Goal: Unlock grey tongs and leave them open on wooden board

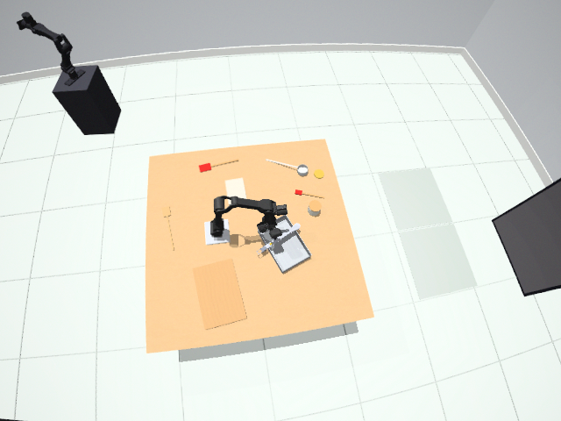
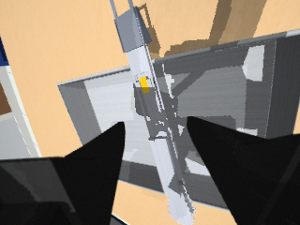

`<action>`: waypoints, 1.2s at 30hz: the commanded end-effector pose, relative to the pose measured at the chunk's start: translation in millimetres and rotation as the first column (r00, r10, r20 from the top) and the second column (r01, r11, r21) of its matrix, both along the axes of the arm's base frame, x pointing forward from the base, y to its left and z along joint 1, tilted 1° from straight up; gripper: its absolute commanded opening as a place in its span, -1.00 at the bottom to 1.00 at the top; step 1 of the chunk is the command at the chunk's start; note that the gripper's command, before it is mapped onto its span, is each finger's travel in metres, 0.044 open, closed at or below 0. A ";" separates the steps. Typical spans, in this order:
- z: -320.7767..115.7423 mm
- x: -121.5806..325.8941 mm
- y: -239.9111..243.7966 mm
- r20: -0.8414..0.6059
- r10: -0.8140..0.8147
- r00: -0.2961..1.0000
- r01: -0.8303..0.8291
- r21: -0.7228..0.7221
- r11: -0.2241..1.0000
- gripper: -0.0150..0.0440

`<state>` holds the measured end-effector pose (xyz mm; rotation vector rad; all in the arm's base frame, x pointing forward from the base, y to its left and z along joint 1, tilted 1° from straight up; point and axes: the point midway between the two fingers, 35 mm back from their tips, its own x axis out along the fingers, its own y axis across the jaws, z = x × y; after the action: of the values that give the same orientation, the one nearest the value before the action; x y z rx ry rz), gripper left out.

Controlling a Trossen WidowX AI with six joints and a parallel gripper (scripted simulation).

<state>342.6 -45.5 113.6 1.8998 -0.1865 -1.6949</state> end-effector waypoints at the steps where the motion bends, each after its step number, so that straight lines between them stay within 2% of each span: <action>1: -6.6 1.7 -3.6 -0.006 -0.002 1.000 0.002 -0.006 1.000 0.39; 36: -56.0 12.4 -31.5 -0.005 -0.002 1.000 0.002 -0.008 1.000 0.39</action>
<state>354.8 -74.3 65.8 1.8967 -0.2036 -1.6885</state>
